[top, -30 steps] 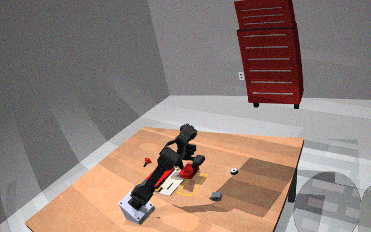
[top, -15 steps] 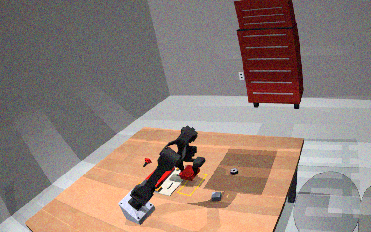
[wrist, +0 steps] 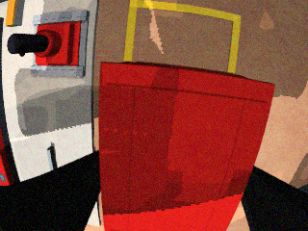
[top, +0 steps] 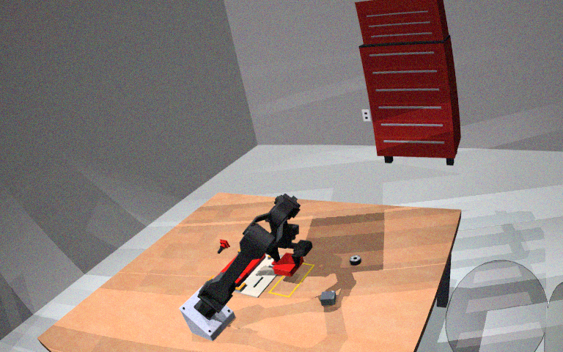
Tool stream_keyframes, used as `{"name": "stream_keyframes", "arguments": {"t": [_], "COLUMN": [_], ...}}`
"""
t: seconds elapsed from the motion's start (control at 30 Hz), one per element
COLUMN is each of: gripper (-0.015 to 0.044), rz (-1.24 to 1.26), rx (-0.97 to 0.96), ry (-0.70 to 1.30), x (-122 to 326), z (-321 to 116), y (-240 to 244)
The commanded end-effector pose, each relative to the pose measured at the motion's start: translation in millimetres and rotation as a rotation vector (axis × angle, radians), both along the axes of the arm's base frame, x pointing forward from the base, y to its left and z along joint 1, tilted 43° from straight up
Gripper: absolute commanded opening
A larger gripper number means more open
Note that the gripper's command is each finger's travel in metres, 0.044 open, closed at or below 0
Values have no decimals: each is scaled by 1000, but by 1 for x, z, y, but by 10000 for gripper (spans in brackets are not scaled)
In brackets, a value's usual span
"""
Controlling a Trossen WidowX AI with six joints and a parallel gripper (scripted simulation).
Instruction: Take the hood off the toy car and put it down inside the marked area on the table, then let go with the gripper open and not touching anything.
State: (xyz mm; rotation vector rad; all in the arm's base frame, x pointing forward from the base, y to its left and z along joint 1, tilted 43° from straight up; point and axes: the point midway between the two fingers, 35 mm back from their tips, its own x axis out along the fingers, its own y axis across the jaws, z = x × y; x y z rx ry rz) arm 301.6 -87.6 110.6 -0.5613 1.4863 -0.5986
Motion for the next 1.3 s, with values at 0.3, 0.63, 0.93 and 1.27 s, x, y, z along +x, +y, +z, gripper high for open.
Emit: {"name": "stream_keyframes", "arguments": {"t": [0.3, 0.63, 0.93, 1.27], "gripper": [0, 0, 0, 0], "rz": [4, 4, 4, 4], "rx": [-4, -5, -6, -7], "ry": [3, 3, 3, 3], "x": [0, -1, -2, -2], "z": [-6, -11, -15, -20], "y": [-7, -11, -16, -20]}}
